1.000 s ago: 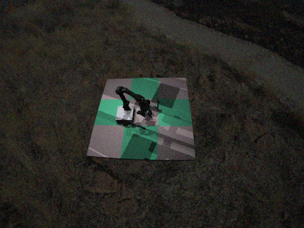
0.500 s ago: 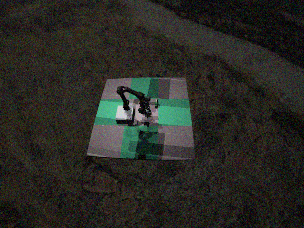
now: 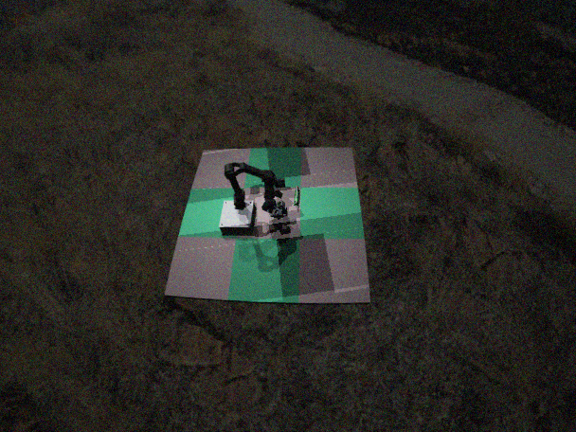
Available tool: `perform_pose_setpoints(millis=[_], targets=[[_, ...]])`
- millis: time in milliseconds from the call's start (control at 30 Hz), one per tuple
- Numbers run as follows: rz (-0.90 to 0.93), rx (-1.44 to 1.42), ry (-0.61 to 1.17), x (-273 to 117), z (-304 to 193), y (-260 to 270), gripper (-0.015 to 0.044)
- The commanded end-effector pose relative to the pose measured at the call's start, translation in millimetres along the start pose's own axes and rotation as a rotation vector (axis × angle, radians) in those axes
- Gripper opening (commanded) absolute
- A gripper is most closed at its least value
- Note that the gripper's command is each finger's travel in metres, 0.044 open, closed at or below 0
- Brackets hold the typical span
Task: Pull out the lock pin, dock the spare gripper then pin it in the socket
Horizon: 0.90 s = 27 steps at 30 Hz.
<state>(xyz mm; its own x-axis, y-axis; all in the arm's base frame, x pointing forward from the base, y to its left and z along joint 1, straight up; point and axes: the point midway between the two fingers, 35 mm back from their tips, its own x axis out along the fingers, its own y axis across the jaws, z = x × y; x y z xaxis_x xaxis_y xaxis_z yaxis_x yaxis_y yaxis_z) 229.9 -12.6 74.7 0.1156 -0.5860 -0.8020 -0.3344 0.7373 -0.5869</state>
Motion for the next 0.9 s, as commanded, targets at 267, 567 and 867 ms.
perform_pose_setpoints(millis=[267, 567, 867], targets=[[-0.145, -0.279, 0.020, -21, 0, 4, 0.0000], [-0.263, -0.501, 0.036, -38, -1, 8, 0.0000], [-0.393, -0.720, 0.050, -58, 1, 11, 0.0000]])
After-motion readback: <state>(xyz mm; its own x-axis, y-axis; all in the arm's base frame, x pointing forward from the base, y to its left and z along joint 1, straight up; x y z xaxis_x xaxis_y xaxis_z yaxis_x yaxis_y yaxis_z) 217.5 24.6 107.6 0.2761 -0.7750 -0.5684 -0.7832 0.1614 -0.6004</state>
